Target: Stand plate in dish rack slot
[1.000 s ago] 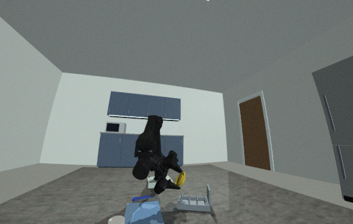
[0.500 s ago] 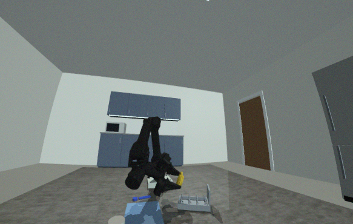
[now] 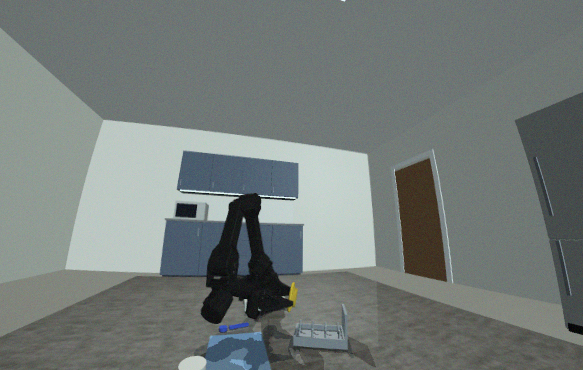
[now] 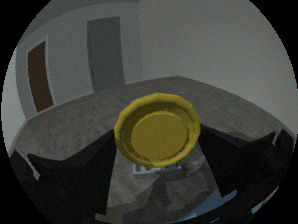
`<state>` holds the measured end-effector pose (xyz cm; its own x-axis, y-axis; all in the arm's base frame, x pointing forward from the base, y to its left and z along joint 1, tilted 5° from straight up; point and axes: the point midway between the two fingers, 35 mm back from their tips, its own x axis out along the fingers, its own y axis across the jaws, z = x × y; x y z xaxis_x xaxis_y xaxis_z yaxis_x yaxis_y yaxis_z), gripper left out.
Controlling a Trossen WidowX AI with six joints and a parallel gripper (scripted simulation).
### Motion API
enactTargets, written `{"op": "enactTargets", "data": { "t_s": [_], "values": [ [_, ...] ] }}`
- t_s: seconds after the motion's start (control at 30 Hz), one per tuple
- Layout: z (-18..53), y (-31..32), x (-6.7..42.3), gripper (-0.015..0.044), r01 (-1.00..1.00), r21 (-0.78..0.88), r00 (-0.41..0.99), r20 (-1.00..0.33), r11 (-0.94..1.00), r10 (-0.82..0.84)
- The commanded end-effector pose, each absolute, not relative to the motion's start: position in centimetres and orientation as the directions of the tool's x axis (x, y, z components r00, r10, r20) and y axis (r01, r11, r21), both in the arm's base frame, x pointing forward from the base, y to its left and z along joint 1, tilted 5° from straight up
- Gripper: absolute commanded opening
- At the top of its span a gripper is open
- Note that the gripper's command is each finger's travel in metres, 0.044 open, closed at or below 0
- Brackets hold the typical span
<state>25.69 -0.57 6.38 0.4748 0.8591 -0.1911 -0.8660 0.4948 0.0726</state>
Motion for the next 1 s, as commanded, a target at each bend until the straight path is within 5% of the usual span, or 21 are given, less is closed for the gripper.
{"op": "enactTargets", "data": {
  "t_s": [0.0, 0.97],
  "values": [
    [6.3, -0.8, 25.6, 0.0, -0.858, 0.03, 0.503, -0.161, 0.513, 0.849],
    [3.1, 0.9, 26.5, 0.0, -0.859, 0.02, 0.5, -0.174, 0.511, 0.848]
  ]
}}
